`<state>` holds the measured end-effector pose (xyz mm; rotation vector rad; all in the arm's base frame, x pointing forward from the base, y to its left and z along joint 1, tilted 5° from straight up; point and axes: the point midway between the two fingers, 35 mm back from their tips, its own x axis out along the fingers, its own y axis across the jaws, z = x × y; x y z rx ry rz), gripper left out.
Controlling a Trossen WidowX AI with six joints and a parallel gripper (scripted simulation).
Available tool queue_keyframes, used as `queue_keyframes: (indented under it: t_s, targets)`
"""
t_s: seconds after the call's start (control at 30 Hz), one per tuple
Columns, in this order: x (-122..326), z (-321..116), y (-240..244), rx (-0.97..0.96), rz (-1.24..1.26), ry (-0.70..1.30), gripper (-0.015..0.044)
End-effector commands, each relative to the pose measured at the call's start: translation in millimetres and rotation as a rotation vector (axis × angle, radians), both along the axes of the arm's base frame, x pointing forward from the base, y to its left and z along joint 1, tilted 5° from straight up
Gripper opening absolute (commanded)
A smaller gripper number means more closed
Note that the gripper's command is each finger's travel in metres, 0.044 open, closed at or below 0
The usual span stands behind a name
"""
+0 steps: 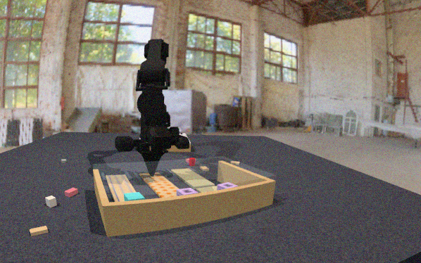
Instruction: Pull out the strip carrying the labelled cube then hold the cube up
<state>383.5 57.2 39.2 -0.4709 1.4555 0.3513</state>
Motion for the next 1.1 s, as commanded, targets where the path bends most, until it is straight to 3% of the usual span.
queue_keyframes:
  t_s: [0.0, 1.07]
  targets:
    - [1, -1, 0, 0.003, 0.005, -0.001, 0.0000]
    - [-25, -5, -16, 0.002, 0.005, 0.001, 0.0000]
